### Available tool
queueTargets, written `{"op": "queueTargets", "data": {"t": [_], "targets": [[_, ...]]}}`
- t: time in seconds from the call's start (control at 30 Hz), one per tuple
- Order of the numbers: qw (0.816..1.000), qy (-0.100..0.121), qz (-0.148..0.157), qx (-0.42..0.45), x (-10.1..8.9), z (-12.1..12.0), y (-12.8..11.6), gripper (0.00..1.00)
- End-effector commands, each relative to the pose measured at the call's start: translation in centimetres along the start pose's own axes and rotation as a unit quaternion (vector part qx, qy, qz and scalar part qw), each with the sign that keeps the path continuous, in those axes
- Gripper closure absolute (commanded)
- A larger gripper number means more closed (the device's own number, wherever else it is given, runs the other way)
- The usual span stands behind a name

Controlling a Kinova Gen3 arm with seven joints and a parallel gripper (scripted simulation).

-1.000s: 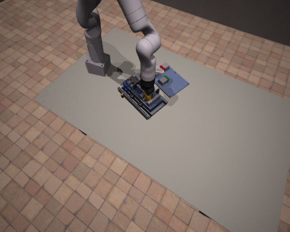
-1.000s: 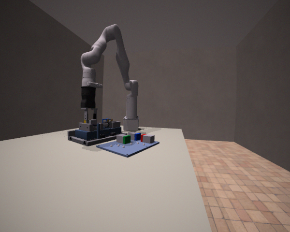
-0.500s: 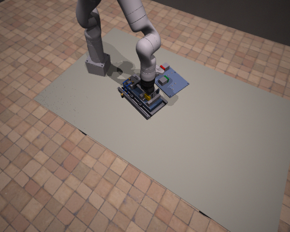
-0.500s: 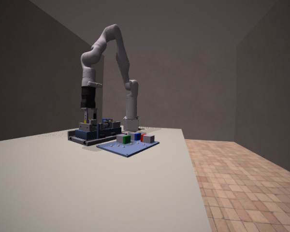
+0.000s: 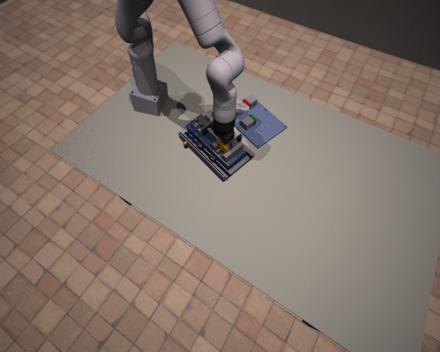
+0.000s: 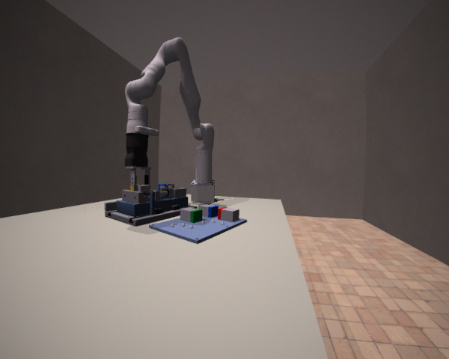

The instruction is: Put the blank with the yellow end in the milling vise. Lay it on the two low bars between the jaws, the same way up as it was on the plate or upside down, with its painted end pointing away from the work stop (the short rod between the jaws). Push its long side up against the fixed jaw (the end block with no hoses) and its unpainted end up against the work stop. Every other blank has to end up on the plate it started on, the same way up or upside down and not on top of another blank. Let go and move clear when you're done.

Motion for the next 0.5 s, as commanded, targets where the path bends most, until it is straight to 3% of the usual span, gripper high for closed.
{"op": "queueTargets", "data": {"t": [0.0, 0.47], "targets": [[1.0, 0.0, 0.0, 0.002, -0.19, 0.06, 0.0, 0.0], [1.0, -0.001, 0.0, 0.001, -0.24, 0.05, 0.01, 0.0]]}}
Point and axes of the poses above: the point where the finger pads meet when closed, its own x axis out along the fingers, its own z axis across the jaws, y = z × x, the point moved 4 cm from there along -x, back along the fingers, and after that the axes turned 11 degrees about x, right-handed, at the moved point
